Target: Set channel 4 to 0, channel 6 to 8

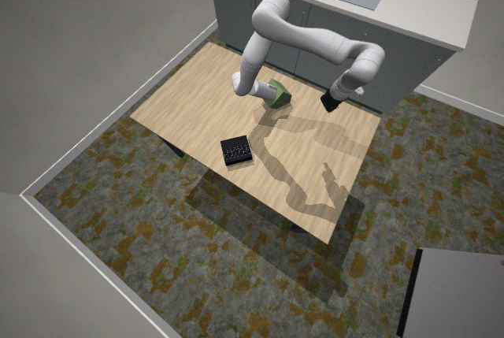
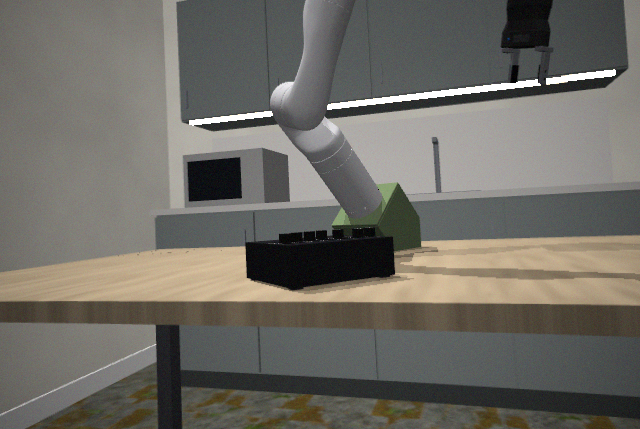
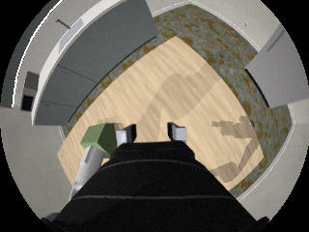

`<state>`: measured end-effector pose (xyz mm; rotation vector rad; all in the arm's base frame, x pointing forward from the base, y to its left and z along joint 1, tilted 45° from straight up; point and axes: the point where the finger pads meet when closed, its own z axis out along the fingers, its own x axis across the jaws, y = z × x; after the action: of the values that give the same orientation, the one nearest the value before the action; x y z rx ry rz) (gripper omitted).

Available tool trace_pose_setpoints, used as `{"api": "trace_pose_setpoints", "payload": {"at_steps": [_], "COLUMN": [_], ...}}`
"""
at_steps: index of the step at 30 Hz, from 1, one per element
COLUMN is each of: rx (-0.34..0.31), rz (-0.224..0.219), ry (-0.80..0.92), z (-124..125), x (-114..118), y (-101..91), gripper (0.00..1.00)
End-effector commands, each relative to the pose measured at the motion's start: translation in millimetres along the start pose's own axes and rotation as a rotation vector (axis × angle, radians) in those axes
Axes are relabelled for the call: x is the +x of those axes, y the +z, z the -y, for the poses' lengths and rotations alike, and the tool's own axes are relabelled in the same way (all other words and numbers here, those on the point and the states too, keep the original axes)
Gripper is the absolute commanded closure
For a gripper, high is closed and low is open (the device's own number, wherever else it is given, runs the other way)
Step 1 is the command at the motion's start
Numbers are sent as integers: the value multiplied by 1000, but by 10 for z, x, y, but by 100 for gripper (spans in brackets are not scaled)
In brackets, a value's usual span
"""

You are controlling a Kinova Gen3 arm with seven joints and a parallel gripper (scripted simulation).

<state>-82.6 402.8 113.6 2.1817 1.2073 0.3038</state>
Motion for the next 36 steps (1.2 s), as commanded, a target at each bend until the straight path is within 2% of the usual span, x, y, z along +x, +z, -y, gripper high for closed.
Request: {"api": "trace_pose_setpoints", "payload": {"at_steps": [1, 7, 11, 14, 16, 23, 26, 27, 29, 36], "rx": [1, -1, -7, -14, -14, -38, -51, -51, -61, -61], "rz": [-1, -4, -9, -15, -15, -32, -40, -40, -46, -46], "ry": [-1, -7, -19, -35, -35, -96, -135, -135, -165, -165], "z": [2, -97, -301, -545, -545, -1398, -1853, -1853, -2170, -2170], "x": [-2, -22, -65, -119, -119, -315, -420, -420, -490, -490], "y": [-8, -49, -125, -202, -202, -361, -376, -376, -357, -357], "gripper": [0, 0, 0, 0, 0, 0, 0, 0, 0, 0]}}
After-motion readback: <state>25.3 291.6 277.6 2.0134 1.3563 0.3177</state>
